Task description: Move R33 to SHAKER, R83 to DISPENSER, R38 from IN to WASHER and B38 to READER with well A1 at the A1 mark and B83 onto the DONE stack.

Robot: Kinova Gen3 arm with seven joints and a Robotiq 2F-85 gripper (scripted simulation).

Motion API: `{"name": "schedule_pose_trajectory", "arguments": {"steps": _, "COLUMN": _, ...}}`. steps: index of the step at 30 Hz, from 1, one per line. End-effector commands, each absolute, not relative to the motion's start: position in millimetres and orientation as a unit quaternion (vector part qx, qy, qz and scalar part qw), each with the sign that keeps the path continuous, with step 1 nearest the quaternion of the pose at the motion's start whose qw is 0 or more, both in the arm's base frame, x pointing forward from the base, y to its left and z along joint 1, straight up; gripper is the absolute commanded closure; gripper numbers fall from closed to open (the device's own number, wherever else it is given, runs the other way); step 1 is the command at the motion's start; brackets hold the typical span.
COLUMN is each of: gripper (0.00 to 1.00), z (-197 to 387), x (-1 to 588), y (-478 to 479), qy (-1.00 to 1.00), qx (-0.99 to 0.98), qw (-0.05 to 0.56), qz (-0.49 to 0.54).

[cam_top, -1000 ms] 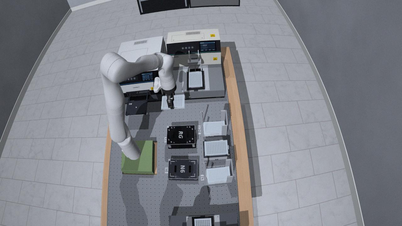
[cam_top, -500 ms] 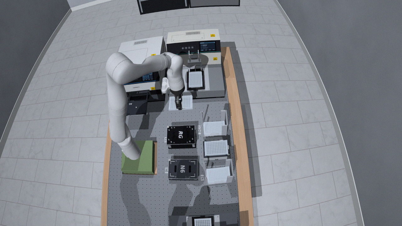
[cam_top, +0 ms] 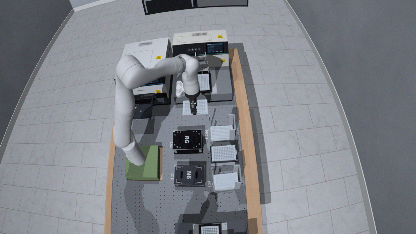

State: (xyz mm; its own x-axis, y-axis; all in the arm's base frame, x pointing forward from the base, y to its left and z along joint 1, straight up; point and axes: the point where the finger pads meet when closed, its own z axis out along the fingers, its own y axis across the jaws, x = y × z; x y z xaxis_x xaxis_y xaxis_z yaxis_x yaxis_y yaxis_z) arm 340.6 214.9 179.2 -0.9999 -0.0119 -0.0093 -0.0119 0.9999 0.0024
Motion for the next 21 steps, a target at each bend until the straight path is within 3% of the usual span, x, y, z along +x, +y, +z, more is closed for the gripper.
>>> {"name": "schedule_pose_trajectory", "arguments": {"steps": 1, "gripper": 0.06, "z": 177.5, "x": 354.2, "y": 210.2, "qy": 1.0, "qx": -0.008, "qw": 0.003, "qz": -0.001}}
{"name": "schedule_pose_trajectory", "arguments": {"steps": 21, "gripper": 0.06, "z": 177.6, "x": 411.7, "y": 196.0, "qy": 1.0, "qx": -0.008, "qw": 0.002, "qz": -0.001}}
